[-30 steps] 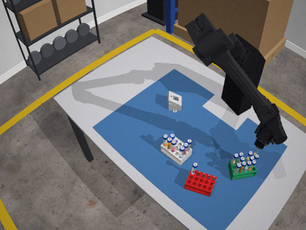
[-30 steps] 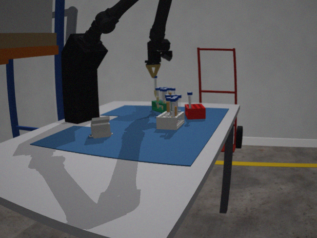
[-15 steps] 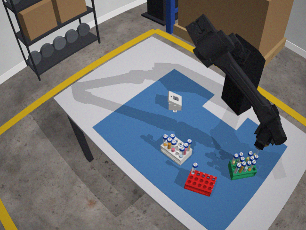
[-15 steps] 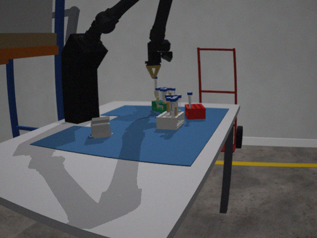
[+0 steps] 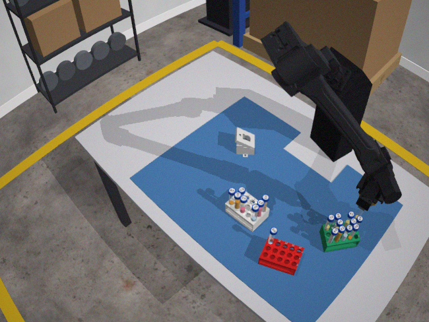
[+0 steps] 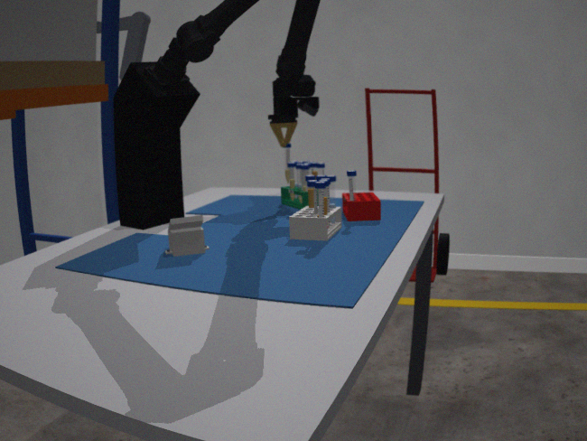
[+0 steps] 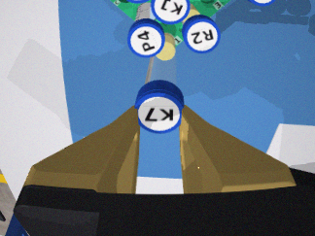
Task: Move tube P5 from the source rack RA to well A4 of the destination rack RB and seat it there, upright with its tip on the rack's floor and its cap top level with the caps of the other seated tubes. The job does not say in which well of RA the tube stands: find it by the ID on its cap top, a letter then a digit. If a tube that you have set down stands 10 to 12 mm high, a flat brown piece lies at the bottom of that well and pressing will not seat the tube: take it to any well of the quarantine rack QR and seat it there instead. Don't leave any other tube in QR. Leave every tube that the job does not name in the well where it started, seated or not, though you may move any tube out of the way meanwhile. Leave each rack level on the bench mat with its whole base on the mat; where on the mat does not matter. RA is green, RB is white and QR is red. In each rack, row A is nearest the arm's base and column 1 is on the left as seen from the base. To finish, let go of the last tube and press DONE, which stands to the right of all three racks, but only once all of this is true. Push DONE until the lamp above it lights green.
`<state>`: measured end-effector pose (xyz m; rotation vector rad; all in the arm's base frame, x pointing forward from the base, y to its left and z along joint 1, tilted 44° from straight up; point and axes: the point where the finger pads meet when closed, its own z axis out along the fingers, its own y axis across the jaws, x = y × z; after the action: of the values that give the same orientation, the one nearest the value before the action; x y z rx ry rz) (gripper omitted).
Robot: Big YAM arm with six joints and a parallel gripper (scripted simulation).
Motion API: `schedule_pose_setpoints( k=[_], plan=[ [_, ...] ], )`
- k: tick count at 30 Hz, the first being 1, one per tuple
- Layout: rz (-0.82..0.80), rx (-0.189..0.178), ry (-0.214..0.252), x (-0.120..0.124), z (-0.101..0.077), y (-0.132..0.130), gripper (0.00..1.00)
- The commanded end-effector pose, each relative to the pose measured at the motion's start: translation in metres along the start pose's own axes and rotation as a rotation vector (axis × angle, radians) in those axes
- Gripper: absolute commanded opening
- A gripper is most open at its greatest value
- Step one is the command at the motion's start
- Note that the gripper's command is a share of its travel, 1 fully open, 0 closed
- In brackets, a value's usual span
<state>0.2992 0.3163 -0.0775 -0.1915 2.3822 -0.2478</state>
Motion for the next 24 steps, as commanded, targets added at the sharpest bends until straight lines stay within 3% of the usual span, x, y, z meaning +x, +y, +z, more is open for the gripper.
schedule_pose_setpoints(
  k=[1, 24],
  plan=[
    [0.006, -0.007, -0.007, -0.0052, 0.0015, 0.0006, 0.0],
    [0.001, -0.009, -0.007, -0.0053, 0.009, 0.0053, 0.0]
  ],
)
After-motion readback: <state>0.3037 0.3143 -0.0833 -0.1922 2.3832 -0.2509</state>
